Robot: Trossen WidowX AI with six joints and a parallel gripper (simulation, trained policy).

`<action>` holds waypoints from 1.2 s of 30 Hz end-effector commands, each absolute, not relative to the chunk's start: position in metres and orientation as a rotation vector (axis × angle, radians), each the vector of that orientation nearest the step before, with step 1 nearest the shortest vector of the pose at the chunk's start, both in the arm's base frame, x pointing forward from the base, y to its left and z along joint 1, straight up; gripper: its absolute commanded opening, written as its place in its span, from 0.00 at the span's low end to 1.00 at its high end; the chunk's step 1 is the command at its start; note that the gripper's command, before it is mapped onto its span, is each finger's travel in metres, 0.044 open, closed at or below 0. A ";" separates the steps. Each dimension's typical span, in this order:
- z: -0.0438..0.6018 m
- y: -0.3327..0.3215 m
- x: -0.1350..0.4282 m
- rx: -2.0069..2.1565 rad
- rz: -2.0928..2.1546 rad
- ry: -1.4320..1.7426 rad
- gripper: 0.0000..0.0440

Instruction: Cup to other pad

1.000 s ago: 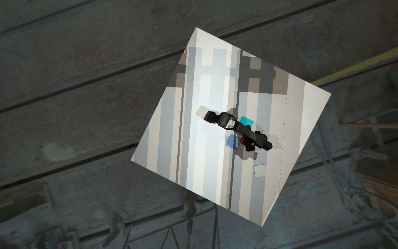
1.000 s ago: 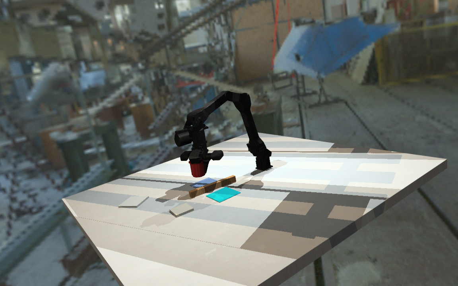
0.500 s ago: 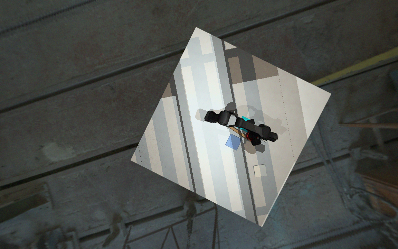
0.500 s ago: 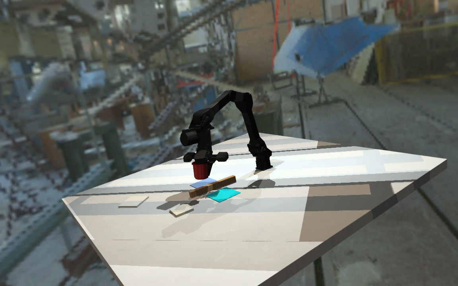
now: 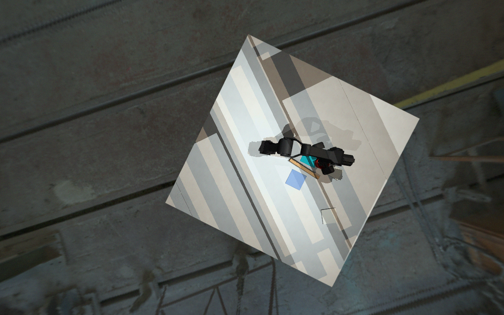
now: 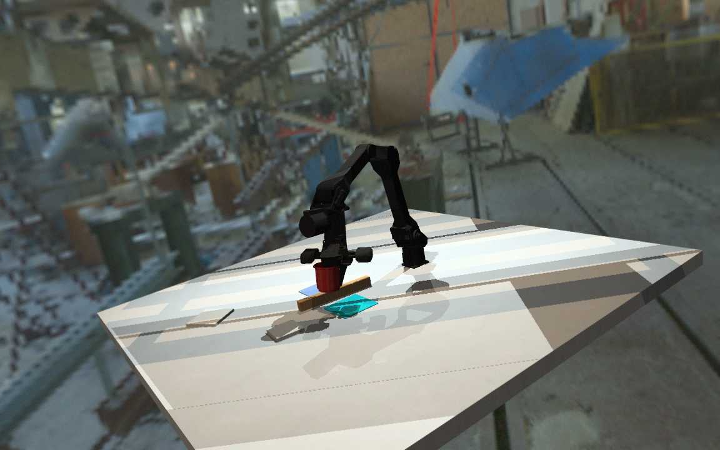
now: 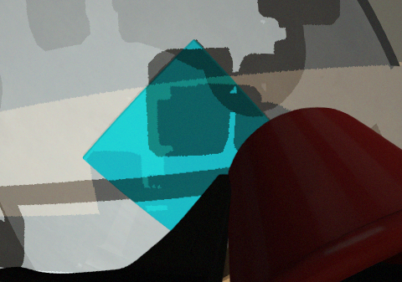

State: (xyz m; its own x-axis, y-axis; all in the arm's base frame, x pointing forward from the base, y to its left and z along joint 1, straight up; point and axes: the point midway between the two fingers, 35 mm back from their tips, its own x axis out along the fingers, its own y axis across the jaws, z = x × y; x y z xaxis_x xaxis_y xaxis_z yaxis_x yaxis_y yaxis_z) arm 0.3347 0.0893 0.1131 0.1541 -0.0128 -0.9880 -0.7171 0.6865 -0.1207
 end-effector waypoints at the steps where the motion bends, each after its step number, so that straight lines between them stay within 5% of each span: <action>1: 0.104 0.102 0.330 -0.679 0.573 1.336 0.00; 18: 0.059 0.113 0.309 -0.685 0.550 1.361 0.03; 25: 0.055 0.111 0.310 -0.672 0.539 1.343 0.13; 30: 0.064 0.112 0.316 -0.646 0.535 1.298 0.31; 36: 0.076 0.113 0.315 -0.630 0.552 1.250 0.33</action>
